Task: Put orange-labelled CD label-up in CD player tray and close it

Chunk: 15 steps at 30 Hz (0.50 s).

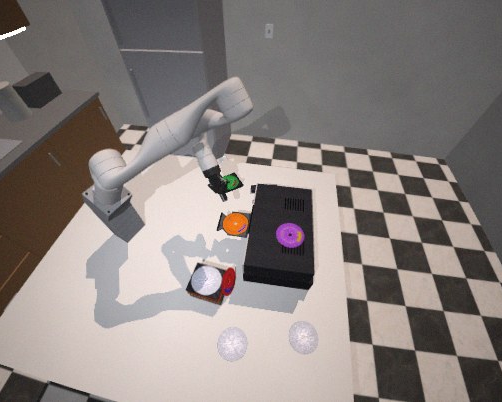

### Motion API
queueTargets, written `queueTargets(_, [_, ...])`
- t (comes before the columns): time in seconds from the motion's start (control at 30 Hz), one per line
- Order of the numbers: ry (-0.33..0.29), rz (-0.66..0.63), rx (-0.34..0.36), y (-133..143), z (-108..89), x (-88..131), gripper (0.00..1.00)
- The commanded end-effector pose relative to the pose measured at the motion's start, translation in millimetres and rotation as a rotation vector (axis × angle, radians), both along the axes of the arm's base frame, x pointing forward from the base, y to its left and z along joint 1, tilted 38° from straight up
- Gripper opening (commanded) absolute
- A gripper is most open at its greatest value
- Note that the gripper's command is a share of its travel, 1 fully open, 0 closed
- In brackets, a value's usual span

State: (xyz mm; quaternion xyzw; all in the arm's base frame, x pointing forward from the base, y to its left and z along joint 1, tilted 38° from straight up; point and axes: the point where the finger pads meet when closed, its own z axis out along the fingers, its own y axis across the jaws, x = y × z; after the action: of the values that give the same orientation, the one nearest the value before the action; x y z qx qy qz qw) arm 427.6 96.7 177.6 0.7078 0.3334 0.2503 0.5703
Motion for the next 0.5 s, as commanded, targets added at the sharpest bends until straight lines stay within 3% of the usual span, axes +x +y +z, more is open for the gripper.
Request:
queueTargets(0.0, [0.044, 0.039, -0.139, -2.3, -14.2, -5.4, 0.10])
queueTargets(0.17, [0.086, 0.086, -0.318, -8.4, -20.4, -8.3, 0.10])
queueTargets(0.23, [0.086, 0.086, -0.318, -8.4, -20.4, -8.3, 0.10])
queueTargets(0.47, [0.148, 0.156, -0.584, -17.6, -29.8, -12.4, 0.10])
